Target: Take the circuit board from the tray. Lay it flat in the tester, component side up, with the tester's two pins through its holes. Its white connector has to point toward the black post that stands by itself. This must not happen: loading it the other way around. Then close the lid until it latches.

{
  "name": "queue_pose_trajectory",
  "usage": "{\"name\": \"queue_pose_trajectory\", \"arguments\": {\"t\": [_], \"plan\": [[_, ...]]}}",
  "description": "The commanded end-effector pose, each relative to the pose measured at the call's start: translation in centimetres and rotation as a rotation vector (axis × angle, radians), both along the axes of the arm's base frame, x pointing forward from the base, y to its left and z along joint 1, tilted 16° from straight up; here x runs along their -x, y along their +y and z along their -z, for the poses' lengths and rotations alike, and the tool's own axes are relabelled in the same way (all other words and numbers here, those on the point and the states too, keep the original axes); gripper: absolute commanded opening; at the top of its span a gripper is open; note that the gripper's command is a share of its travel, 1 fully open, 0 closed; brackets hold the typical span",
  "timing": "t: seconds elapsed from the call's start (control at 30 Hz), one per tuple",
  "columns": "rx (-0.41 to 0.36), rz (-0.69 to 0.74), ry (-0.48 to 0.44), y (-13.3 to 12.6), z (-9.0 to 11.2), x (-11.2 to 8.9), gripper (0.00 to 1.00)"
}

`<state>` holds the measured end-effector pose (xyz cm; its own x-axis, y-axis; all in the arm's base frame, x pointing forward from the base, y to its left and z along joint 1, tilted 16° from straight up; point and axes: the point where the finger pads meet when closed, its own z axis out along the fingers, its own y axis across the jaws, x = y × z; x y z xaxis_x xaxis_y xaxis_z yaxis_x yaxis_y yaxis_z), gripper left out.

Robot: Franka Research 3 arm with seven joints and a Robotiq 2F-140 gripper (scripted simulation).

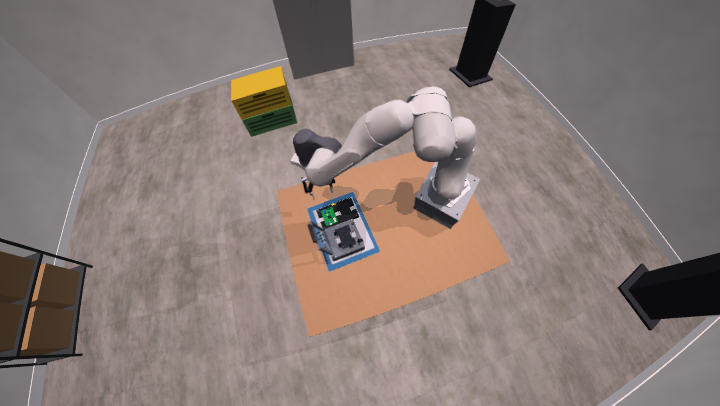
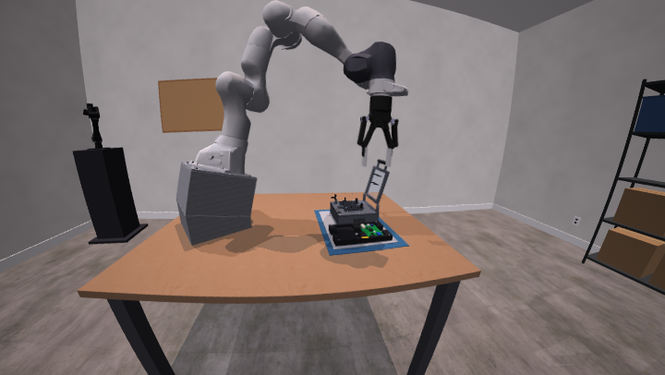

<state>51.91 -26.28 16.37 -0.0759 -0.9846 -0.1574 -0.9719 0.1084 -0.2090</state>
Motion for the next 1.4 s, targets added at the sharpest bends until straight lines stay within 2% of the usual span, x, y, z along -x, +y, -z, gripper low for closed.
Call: {"name": "queue_pose_trajectory", "arguments": {"t": [0.0, 0.1, 0.17, 0.67, 0.73, 1.17, 1.37], "plan": [[0.007, -0.004, -0.012, 0.1, 1.3, -0.7, 0.58], [0.007, -0.004, -0.012, 0.2, 2.5, -1.0, 0.58], [0.007, -0.004, -0.012, 0.2, 2.5, -1.0, 0.58], [0.007, -0.004, -0.012, 1.2, 9.3, -2.7, 0.58], [0.007, -0.004, -0.012, 1.2, 9.3, -2.7, 0.58], [0.007, -0.004, -0.012, 1.9, 14.8, -4.0, 0.58], [0.007, -0.004, -0.012, 2.1, 16.1, -4.3, 0.58]]}}
